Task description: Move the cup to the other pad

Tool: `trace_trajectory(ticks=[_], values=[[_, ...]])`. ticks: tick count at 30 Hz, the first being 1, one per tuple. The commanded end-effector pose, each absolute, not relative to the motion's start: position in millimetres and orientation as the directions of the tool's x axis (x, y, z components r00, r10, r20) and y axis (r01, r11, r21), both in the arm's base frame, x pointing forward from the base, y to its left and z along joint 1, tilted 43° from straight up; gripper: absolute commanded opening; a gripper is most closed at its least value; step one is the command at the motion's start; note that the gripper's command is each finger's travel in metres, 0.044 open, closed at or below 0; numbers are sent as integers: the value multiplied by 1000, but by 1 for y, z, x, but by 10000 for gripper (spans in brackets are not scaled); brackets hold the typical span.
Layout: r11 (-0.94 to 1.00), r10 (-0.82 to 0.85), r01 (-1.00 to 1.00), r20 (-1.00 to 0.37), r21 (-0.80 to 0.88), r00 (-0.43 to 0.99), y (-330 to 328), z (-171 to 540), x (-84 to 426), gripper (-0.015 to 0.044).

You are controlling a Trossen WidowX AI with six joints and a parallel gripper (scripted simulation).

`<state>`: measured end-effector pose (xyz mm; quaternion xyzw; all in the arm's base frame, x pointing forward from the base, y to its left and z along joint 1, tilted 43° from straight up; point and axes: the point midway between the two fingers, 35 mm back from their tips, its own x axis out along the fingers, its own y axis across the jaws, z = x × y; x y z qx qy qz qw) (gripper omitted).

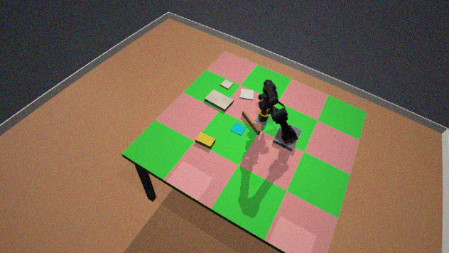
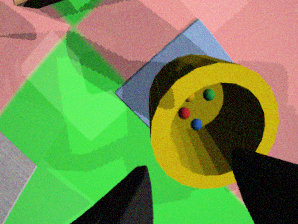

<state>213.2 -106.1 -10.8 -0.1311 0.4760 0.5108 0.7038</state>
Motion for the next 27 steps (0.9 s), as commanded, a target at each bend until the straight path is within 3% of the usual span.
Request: trace_trajectory(ticks=[1, 27], values=[[385, 667, -863, -745, 327, 16, -104, -12, 206, 166], [386, 667, -863, -745, 327, 16, -84, -38, 207, 166]])
